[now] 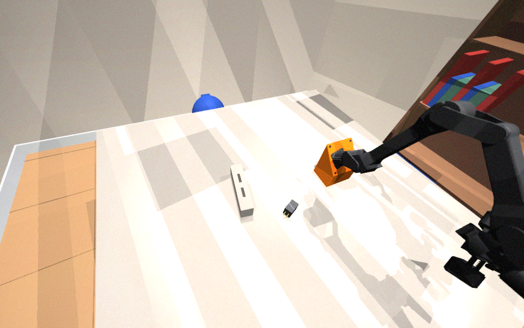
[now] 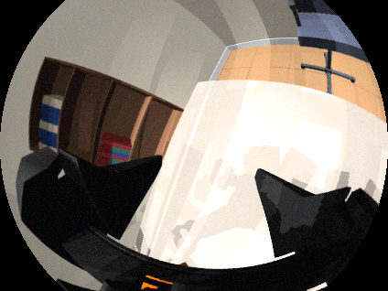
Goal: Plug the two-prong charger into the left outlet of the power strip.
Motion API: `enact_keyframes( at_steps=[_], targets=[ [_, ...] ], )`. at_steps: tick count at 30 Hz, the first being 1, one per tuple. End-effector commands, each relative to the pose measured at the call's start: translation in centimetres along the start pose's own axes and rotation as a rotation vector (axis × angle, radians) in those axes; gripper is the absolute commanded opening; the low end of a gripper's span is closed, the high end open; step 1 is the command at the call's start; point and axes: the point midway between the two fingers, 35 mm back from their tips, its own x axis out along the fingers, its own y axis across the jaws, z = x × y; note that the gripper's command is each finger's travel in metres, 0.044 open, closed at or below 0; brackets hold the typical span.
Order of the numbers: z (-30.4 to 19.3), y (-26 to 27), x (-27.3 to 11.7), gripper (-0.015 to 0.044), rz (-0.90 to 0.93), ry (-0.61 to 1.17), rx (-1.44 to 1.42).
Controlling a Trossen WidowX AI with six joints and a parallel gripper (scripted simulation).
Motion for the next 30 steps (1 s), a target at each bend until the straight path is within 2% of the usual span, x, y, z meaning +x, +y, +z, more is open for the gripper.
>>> enact_keyframes(
  at_steps=[1, 30],
  targets=[
    [-1.0, -2.2, -0.3, 0.0440, -0.055, 0.016, 0.042],
    [-7.2, -12.9, -5.6, 0.0440, -0.368, 0.029, 0.315]
  ],
)
